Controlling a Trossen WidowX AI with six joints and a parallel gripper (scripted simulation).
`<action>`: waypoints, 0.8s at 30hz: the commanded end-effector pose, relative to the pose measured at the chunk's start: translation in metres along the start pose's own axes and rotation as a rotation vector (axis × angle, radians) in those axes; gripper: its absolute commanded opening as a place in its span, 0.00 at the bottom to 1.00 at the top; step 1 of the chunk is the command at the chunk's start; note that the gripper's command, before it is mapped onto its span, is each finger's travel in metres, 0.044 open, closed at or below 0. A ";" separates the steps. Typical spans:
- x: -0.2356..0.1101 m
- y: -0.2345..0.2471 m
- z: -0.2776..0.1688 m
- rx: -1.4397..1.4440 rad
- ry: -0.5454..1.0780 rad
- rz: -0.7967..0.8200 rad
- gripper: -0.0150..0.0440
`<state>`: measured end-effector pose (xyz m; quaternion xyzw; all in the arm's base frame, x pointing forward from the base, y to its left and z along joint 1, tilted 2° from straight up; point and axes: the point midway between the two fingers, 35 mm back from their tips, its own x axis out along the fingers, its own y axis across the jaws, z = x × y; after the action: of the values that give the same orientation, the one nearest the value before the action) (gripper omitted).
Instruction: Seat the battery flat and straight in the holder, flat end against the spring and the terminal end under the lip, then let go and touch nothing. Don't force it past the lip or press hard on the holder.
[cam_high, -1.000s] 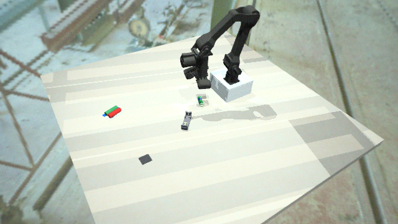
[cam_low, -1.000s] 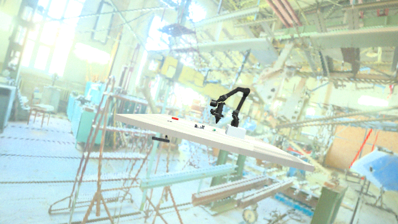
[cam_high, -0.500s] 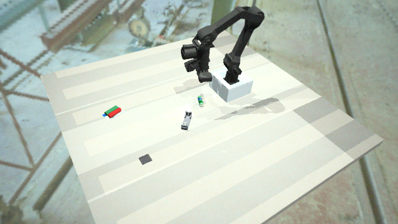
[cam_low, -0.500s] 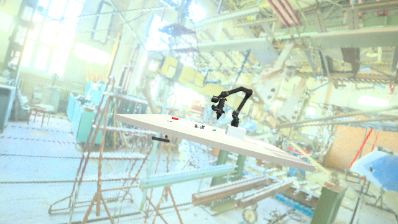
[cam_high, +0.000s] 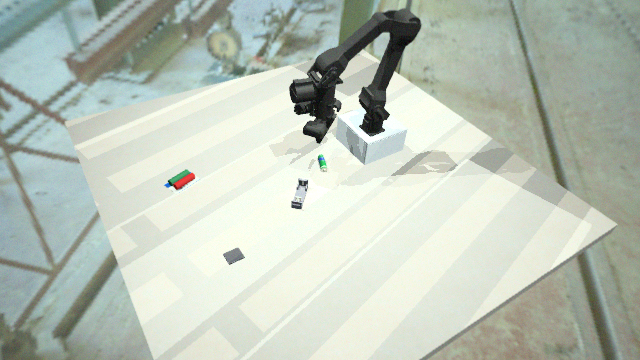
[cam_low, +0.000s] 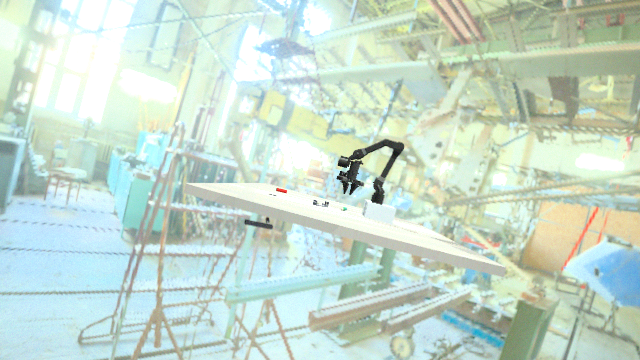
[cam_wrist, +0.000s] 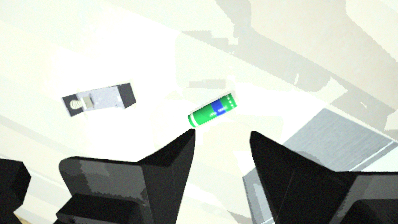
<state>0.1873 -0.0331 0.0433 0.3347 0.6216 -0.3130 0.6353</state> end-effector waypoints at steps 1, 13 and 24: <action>0.034 0.005 -0.010 0.712 0.011 -0.011 0.64; 0.047 0.008 -0.014 1.034 0.011 -0.011 0.64; 0.047 0.008 -0.014 1.034 0.011 -0.011 0.64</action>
<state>0.1893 -0.0184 0.0002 0.5945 0.4013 -0.5712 0.3993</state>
